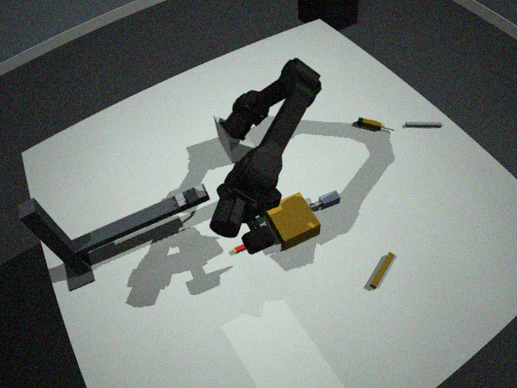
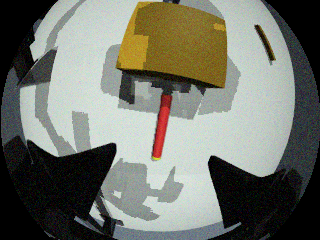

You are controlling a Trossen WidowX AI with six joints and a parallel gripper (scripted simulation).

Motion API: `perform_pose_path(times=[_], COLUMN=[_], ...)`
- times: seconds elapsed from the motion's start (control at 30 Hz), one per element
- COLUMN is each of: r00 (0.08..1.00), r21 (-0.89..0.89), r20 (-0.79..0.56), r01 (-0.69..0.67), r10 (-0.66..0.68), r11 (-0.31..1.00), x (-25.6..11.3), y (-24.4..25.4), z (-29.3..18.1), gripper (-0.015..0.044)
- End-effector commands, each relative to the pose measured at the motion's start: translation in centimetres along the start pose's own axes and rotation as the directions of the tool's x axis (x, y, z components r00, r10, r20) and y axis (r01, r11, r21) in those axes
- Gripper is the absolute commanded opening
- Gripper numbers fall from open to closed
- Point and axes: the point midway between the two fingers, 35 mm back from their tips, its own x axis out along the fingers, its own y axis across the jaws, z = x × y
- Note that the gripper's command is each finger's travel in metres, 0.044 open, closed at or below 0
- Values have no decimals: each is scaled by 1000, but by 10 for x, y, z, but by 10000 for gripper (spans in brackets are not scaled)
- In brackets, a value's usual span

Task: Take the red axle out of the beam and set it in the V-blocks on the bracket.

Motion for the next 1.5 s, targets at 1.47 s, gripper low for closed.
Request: perform_pose_path(times=[1.47], r00=[1000], r21=[7], r20=[14], r01=[-6], r10=[6], r11=[1000], x=[66], y=[3], z=[4], gripper=[440])
